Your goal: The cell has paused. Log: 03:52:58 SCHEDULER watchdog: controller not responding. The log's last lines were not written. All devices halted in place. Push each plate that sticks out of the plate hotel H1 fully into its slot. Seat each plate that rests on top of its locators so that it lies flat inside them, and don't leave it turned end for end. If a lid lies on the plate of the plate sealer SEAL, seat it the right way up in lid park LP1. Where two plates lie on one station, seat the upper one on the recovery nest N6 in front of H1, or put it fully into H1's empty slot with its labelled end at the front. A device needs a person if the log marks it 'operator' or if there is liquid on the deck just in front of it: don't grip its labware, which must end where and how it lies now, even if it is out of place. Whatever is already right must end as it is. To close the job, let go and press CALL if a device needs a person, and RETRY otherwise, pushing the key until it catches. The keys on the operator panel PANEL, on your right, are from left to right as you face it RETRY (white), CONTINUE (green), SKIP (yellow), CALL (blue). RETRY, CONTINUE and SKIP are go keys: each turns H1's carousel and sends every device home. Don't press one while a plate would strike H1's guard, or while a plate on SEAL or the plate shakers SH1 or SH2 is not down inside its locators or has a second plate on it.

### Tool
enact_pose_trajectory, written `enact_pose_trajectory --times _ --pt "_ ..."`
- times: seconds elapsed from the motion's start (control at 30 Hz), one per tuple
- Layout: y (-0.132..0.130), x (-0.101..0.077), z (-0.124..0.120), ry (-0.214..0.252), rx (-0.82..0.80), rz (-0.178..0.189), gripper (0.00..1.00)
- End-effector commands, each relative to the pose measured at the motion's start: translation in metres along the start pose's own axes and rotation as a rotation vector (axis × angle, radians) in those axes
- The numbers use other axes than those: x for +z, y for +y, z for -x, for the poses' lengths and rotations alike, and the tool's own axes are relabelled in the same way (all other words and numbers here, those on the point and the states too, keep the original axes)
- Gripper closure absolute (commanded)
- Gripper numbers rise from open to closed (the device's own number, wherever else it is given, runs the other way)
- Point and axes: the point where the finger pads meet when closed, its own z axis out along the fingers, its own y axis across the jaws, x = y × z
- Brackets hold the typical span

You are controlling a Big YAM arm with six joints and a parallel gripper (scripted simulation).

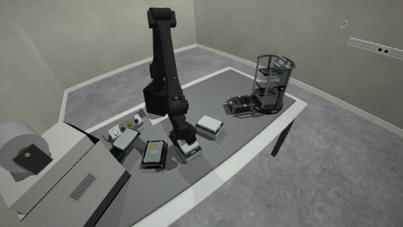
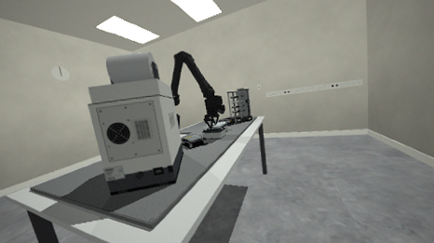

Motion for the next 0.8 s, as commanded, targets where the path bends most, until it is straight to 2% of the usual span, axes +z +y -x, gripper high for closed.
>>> enact_pose_trajectory --times 0.0,0.03,0.2,0.6,0.77 --pt "0.000 -0.006 0.012 -0.027 -0.007 -0.004 0.16" --pt "0.004 0.000 0.009 -0.022 -0.012 -0.001 0.16" --pt "0.004 0.006 0.003 -0.007 -0.006 0.002 0.16" --pt "0.004 0.005 0.004 -0.014 -0.006 0.000 0.16" --pt "0.004 0.009 0.000 -0.004 -0.003 0.002 0.16"
